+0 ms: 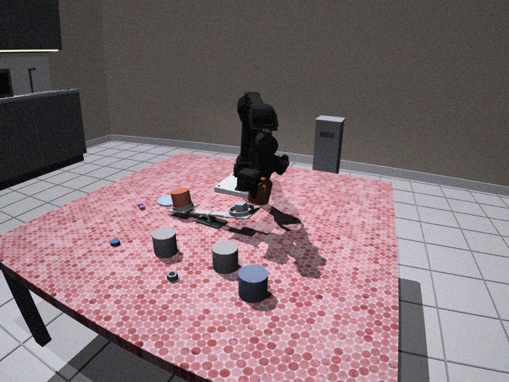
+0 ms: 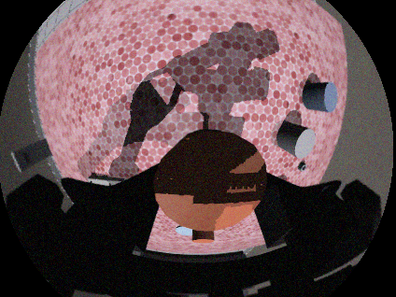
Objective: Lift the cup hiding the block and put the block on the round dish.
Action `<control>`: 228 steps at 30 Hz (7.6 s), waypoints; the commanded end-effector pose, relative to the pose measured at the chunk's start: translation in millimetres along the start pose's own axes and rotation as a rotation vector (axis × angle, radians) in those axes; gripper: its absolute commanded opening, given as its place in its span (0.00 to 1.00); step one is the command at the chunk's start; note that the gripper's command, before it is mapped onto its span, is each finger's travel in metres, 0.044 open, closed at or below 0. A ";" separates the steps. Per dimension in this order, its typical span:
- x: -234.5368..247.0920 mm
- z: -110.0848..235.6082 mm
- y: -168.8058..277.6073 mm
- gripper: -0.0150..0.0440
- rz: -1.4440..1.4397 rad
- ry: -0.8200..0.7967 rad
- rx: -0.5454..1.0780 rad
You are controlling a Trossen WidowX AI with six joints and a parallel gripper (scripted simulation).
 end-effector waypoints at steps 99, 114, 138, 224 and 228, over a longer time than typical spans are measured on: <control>-23.2 -25.6 52.8 0.69 -0.031 0.015 0.000; -23.3 -49.9 52.9 0.69 -0.031 0.015 0.000; -26.2 -27.0 51.7 0.25 -0.031 0.015 0.000; 92.6 -55.3 423.5 0.25 -0.030 0.004 0.032; 92.4 -60.0 423.9 0.25 -0.030 0.004 0.032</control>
Point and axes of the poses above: the point midway between the two fingers, 35 mm back from their tips, its own z axis back along the fingers, its own x axis across the jaws, y = z × x, the point moved 2 cm from there along z, back along the fingers, and after that the axes turned 8 degrees about z, right-handed, at the moved point
